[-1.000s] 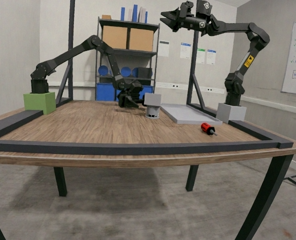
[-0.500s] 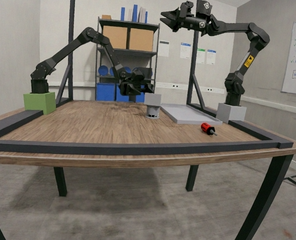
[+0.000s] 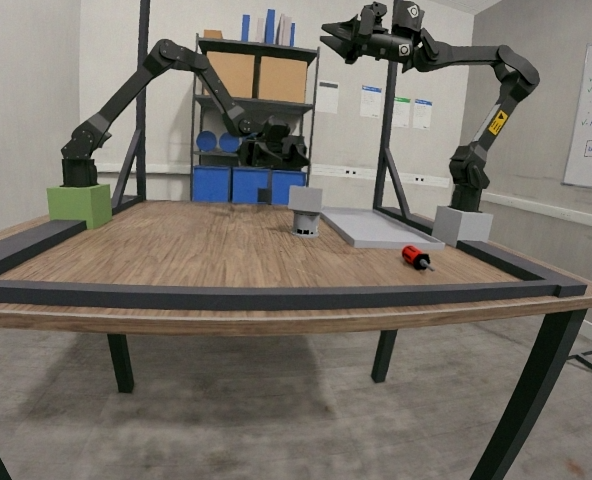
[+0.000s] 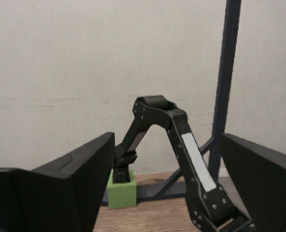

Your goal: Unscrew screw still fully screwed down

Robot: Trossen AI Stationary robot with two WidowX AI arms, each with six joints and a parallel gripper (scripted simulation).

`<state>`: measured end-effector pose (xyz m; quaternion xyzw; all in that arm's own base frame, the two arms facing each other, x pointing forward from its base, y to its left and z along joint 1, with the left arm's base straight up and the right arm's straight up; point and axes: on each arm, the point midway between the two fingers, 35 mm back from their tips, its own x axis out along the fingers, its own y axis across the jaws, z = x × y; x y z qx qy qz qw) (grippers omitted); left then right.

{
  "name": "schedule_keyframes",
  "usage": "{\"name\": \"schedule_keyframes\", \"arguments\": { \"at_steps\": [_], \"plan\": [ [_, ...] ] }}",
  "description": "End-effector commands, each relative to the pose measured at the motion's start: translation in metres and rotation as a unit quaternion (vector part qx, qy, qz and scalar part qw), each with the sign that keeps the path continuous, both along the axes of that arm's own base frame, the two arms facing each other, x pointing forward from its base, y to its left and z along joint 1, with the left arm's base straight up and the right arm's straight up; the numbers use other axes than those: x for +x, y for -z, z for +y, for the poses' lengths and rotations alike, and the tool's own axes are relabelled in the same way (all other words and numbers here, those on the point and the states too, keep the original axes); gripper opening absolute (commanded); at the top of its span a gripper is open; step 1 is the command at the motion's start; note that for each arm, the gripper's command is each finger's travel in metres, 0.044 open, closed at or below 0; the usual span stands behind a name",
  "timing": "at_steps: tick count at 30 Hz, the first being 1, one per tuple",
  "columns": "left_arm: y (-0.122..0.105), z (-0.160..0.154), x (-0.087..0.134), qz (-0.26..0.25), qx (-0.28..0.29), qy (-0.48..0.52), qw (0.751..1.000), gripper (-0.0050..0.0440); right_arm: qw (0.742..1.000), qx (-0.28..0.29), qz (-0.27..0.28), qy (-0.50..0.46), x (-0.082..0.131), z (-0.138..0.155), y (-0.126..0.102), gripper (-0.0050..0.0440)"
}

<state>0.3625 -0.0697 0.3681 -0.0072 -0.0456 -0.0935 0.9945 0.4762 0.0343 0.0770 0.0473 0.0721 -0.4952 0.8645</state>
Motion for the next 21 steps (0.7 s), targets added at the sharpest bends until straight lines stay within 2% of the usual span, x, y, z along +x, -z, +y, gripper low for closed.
{"name": "schedule_keyframes", "arguments": {
  "at_steps": [1,2,13,18,21],
  "plan": [
    [-0.011,0.001,-0.002,-0.015,0.000,0.001,1.000,0.0300,1.000,0.009,-0.022,0.001,0.003,0.002,-0.024,0.0400],
    [-0.011,0.001,-0.002,-0.015,0.000,0.001,1.000,0.0300,1.000,0.010,-0.006,-0.006,-0.001,-0.003,-0.021,0.0400],
    [-0.011,0.001,-0.002,-0.015,0.000,0.001,1.000,0.0300,0.994,0.075,0.007,-0.085,-0.008,-0.019,-0.071,0.0400],
    [-0.011,0.001,-0.002,-0.015,0.000,0.001,1.000,0.0300,0.994,0.075,0.007,-0.085,-0.008,-0.019,-0.071,0.0400],
    [-0.011,0.001,-0.002,-0.015,0.000,0.001,1.000,0.0300,0.990,0.083,0.005,-0.113,-0.013,-0.021,-0.085,0.0400]
  ]
}}
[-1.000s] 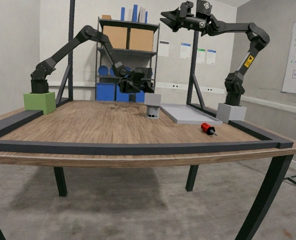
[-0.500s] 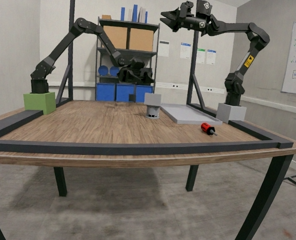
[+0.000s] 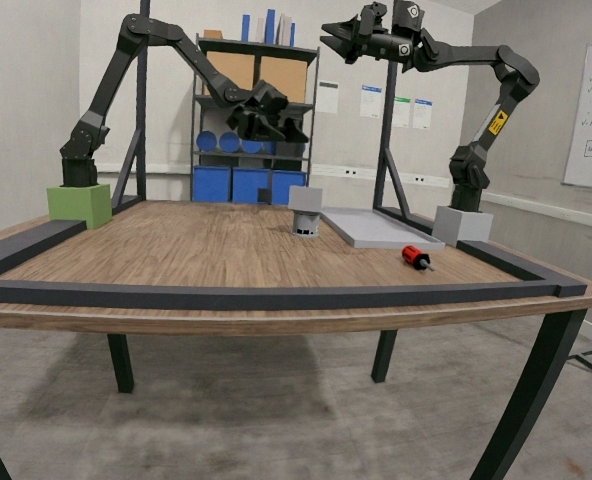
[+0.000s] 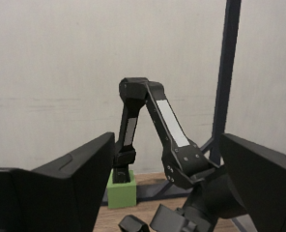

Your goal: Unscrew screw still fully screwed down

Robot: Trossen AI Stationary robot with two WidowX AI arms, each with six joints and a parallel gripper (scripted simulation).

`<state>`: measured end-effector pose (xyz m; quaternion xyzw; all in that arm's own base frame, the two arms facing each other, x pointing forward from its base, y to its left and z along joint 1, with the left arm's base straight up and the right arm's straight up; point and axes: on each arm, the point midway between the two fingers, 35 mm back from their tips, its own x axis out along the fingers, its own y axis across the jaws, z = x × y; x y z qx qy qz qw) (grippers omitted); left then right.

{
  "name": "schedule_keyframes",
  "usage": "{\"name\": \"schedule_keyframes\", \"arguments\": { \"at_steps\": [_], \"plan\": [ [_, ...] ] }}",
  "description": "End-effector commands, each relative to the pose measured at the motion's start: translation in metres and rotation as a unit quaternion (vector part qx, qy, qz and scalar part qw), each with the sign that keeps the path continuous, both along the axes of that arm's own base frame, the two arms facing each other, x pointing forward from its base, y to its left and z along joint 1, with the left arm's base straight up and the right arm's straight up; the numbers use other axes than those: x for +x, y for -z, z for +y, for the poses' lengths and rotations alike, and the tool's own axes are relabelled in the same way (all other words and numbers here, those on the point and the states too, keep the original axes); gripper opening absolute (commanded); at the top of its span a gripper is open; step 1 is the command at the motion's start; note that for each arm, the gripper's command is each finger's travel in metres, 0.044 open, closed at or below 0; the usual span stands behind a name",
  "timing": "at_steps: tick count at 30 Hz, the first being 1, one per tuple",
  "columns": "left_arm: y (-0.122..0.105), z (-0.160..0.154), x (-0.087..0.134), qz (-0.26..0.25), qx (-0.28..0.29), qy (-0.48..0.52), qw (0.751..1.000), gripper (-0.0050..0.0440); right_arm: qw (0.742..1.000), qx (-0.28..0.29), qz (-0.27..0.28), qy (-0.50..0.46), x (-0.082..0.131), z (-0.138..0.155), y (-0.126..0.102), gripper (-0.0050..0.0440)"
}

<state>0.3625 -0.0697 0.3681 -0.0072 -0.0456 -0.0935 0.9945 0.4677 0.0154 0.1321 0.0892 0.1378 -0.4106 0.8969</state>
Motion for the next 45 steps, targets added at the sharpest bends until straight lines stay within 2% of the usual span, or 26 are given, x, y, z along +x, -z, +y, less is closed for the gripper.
{"name": "schedule_keyframes", "arguments": {
  "at_steps": [1,9,14,26,31,43,45],
  "plan": [
    [-0.011,0.001,-0.002,-0.015,0.000,0.001,1.000,0.0300,0.999,0.016,-0.026,-0.030,-0.006,-0.003,-0.034,0.0400],
    [-0.011,0.001,-0.002,-0.015,0.000,0.001,1.000,0.0300,0.993,0.040,-0.032,-0.103,-0.020,-0.010,-0.069,0.0400],
    [-0.011,0.001,-0.002,-0.015,0.000,0.001,1.000,0.0300,0.993,0.040,-0.032,-0.103,-0.020,-0.010,-0.069,0.0400],
    [-0.011,0.001,-0.002,-0.015,0.000,0.001,1.000,0.0300,0.972,0.036,-0.064,-0.222,-0.053,-0.012,-0.119,0.0400],
    [-0.011,0.001,-0.002,-0.015,0.000,0.001,1.000,0.0300,0.972,0.036,-0.063,-0.222,-0.053,-0.012,-0.119,0.0400],
    [-0.011,0.001,-0.002,-0.015,0.000,0.001,1.000,0.0300,0.934,-0.010,-0.112,-0.338,-0.099,-0.007,-0.162,0.0400],
    [-0.011,0.001,-0.002,-0.015,0.000,0.001,1.000,0.0300,0.934,-0.010,-0.111,-0.338,-0.099,-0.007,-0.161,0.0400]
  ]
}}
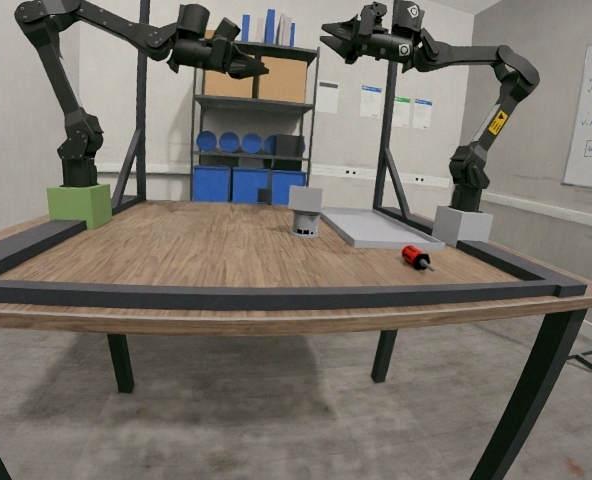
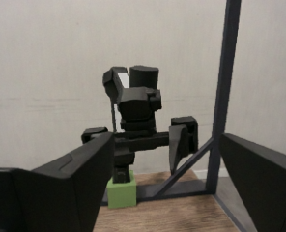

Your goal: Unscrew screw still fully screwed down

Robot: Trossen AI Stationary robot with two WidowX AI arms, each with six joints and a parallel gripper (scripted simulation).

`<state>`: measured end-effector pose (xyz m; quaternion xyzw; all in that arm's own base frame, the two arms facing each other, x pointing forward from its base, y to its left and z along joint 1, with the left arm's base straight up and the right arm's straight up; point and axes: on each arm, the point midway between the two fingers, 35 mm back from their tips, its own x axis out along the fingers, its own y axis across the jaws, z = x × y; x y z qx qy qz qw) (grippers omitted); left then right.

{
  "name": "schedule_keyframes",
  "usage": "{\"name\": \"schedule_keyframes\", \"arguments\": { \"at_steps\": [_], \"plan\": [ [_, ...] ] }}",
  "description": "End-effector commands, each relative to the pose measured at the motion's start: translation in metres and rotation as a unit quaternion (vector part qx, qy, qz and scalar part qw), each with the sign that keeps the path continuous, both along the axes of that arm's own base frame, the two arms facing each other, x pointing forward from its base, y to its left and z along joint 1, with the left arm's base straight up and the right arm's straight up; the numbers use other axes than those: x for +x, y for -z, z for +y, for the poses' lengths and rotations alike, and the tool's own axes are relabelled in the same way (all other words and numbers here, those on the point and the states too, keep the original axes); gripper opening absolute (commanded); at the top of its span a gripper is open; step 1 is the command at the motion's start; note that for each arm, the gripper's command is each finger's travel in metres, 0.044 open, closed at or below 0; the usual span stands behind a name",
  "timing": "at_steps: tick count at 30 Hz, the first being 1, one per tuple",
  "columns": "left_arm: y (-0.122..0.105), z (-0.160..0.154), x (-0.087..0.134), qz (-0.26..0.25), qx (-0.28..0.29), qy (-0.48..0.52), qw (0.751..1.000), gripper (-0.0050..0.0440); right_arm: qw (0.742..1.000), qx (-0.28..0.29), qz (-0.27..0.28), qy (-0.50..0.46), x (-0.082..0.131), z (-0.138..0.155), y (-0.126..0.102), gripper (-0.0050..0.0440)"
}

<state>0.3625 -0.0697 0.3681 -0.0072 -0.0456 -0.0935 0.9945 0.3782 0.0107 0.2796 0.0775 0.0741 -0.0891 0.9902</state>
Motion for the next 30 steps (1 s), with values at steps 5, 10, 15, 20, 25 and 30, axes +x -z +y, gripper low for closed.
{"name": "schedule_keyframes", "arguments": {
  "at_steps": [5,10,15,20,25,30],
  "plan": [
    [-0.011,0.001,-0.002,-0.015,0.000,0.001,1.000,0.0300,0.999,-0.017,-0.035,-0.034,-0.019,0.000,-0.020,0.0400],
    [-0.011,0.001,-0.002,-0.015,0.000,0.001,1.000,0.0300,0.993,-0.048,-0.071,-0.079,-0.042,0.006,-0.033,0.0400],
    [-0.011,0.001,-0.002,-0.015,0.000,0.001,1.000,0.0300,0.984,-0.079,-0.107,-0.123,-0.066,0.011,-0.046,0.0400],
    [-0.011,0.001,-0.002,-0.015,0.000,0.001,1.000,0.0300,0.984,-0.079,-0.105,-0.123,-0.065,0.011,-0.045,0.0400],
    [-0.011,0.001,-0.002,-0.015,0.000,0.001,1.000,0.0300,0.983,-0.079,-0.111,-0.122,-0.066,0.011,-0.050,0.0400],
    [-0.011,0.001,-0.002,-0.015,0.000,0.001,1.000,0.0300,0.984,-0.077,-0.109,-0.122,-0.064,0.012,-0.050,0.0400]
  ]
}}
